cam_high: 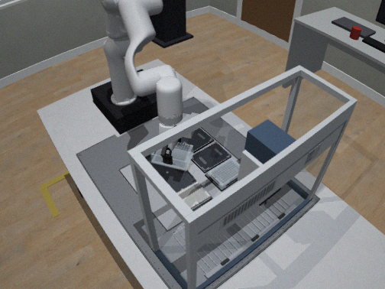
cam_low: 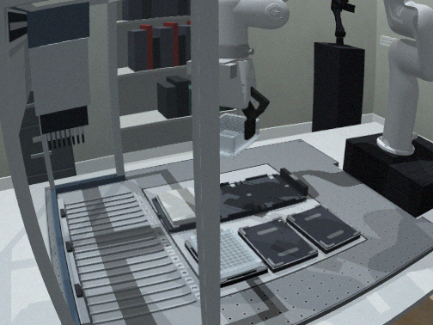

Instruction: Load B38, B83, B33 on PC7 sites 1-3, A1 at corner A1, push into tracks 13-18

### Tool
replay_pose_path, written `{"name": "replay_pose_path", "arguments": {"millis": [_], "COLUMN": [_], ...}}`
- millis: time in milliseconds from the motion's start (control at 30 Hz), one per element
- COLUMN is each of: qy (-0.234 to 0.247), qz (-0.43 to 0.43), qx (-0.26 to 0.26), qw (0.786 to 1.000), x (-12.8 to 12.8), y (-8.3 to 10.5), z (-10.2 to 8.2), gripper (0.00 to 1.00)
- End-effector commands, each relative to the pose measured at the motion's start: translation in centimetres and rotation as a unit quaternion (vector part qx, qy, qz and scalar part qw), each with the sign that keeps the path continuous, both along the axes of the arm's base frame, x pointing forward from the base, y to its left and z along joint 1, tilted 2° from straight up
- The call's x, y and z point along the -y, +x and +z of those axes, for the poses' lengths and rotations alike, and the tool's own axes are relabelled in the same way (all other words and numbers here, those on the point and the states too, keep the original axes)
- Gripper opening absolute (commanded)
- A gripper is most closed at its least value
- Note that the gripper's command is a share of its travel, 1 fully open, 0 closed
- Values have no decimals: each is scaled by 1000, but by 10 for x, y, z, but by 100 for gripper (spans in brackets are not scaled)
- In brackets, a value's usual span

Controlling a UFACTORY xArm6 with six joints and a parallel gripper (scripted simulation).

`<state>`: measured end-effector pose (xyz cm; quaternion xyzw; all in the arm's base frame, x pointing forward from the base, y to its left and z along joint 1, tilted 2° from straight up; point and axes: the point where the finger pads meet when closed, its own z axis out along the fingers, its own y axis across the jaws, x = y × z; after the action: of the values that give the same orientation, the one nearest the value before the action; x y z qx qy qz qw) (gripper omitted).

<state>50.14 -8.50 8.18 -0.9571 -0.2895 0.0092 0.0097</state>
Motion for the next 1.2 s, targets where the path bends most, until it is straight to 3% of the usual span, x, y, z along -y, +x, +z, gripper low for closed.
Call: {"name": "replay_pose_path", "arguments": {"millis": [0, 333, 867, 1167], "qy": [7, 9, 13, 13], "qz": [85, 217, 437, 441], "qx": [5, 7, 11, 11], "qw": [996, 976, 899, 897], "x": [0, 0, 0, 0], "y": [2, 2, 2, 2], "z": [2, 2, 2, 2], "gripper": [0, 0, 0, 0]}}
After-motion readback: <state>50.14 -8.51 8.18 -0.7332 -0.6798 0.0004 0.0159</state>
